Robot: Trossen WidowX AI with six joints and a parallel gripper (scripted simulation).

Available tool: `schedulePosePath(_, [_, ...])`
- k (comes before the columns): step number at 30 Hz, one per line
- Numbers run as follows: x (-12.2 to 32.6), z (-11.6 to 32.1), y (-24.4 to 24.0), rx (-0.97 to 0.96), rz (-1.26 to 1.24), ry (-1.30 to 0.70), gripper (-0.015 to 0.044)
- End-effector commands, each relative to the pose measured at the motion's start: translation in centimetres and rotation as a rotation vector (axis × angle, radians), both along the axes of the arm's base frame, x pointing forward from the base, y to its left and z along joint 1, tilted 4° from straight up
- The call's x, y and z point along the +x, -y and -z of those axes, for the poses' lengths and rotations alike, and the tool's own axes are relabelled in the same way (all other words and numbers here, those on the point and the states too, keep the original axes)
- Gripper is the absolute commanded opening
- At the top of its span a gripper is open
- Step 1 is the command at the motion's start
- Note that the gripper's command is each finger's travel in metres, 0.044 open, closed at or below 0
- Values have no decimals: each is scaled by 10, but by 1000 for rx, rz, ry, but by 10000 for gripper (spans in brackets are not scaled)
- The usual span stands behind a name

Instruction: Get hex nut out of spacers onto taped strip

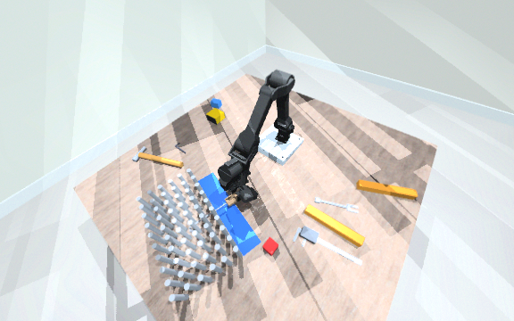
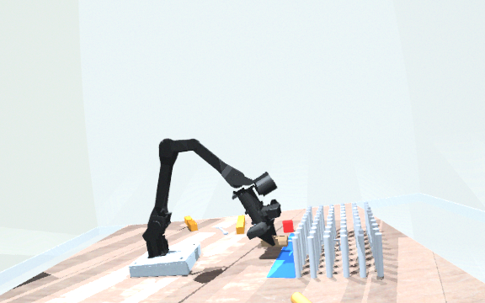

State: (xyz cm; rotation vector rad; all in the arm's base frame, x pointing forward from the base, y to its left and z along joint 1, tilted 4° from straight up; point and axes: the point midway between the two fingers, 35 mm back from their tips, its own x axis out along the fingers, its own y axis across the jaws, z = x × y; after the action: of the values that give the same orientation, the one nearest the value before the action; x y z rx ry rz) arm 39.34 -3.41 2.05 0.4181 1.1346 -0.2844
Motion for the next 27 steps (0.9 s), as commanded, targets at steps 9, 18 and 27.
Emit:
schedulePosePath(9, [11, -4, 3, 0, -4, 15, 0])
schedulePosePath(18, [16, -4, 6, -1, -4, 16, 0])
schedulePosePath(27, [20, -4, 8, -1, -4, 17, 0])
